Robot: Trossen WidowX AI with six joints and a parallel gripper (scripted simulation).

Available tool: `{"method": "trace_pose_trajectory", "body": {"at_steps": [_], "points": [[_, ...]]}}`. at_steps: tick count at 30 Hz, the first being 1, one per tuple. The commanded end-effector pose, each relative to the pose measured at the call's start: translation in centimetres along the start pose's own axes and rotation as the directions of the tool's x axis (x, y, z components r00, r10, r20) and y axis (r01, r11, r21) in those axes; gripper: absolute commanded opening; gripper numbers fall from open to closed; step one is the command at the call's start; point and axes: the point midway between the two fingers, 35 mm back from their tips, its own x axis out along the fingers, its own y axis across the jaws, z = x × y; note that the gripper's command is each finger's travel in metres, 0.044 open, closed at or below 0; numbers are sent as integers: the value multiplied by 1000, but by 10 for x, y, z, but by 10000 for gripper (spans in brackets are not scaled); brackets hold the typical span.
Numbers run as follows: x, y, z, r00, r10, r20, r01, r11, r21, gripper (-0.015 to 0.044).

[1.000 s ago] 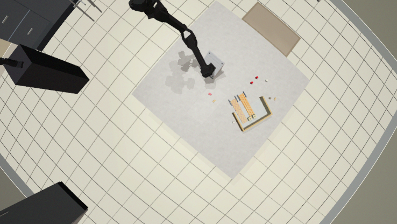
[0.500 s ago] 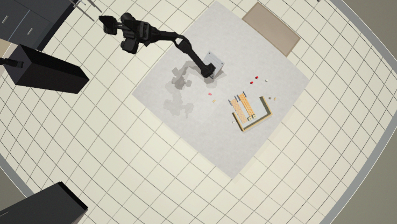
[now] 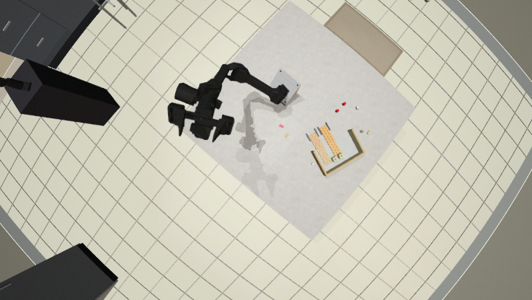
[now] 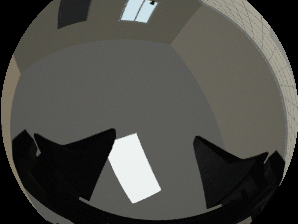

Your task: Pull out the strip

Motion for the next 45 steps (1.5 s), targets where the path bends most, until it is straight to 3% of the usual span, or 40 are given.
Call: {"method": "trace_pose_trajectory", "body": {"at_steps": [1,12,18,24,30,36,42,45], "points": [[23,-54,25,993,-103,64,107,992,-69,400],[51,-246,57,868,-455,199,497,804,-328,400],[33,-352,47,734,-635,241,654,563,-505,400],[-9,-448,25,564,-778,277,675,241,-698,400],[-75,-525,-3,381,-866,323,496,-103,-862,400],[-159,-578,-29,214,-894,394,98,-382,-919,400],[-243,-600,-43,115,-867,485,-389,-489,-781,400],[-252,-601,-43,109,-861,496,-442,-489,-752,400]]}}
